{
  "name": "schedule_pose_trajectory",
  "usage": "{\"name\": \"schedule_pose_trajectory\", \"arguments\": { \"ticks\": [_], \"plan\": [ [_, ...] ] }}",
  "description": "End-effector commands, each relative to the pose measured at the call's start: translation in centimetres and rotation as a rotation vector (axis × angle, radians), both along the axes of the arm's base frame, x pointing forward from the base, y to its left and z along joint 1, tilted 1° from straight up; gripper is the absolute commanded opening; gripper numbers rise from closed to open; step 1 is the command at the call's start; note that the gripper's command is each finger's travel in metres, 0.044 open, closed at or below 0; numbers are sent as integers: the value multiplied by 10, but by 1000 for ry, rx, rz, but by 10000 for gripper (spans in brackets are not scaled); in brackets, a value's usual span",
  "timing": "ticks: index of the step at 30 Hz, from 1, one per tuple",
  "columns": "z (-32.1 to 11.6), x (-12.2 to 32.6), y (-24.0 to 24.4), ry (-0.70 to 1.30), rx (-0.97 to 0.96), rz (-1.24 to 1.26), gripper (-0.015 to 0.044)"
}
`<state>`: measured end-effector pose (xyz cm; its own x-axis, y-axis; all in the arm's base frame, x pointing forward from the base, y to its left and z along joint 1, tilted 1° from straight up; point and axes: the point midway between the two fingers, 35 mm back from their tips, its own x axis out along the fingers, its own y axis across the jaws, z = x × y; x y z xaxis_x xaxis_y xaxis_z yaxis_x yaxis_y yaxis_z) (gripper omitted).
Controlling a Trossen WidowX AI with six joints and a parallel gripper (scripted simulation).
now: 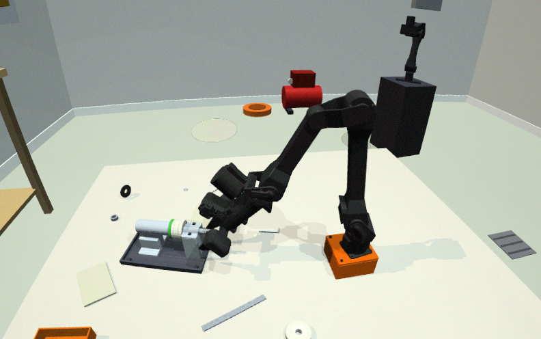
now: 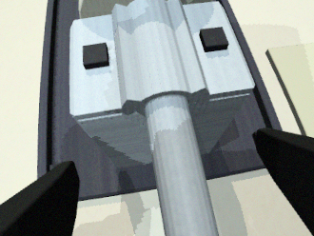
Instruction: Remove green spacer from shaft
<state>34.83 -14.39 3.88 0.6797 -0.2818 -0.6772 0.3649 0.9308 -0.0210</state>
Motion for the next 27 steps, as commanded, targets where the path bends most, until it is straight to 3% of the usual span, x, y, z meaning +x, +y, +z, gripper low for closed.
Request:
{"name": "schedule_pose_trajectory", "arguments": {
  "ticks": [1,11,27],
  "plan": [
    [0,0,0,1,0,0,282],
    [0,0,0,1,0,0,20],
    [-1,-7,3,-7,1,-1,0]
  ]
}}
